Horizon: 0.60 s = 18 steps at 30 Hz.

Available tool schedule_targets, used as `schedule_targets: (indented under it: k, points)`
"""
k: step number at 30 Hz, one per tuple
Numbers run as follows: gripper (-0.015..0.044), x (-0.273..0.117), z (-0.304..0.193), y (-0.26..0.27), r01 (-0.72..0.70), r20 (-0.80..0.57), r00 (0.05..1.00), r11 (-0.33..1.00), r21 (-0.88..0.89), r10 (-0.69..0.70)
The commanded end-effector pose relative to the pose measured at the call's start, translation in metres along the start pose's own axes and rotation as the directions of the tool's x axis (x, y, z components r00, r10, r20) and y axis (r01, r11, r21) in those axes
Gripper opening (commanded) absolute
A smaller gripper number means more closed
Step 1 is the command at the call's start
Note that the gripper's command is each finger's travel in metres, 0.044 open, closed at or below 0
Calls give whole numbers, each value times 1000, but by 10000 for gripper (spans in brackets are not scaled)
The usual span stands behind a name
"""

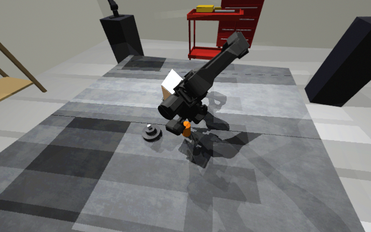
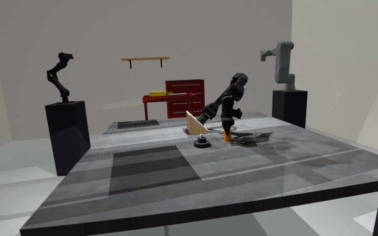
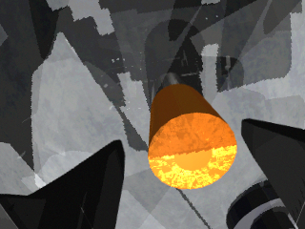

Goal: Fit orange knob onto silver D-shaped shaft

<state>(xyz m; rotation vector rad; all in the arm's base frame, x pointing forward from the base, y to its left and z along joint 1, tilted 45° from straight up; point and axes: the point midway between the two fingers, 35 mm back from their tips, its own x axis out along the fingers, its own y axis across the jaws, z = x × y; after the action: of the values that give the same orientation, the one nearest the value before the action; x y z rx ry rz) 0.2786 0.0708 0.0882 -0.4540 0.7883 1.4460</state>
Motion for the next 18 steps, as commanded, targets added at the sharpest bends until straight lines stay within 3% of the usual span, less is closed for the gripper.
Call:
schedule_targets:
  k: [1,18]
  points:
    - [424,-47,-1,-1,19,3,1000,1000,-3,-19]
    - [440,-28,0,-1,19,4,1000,1000,-3,-19]
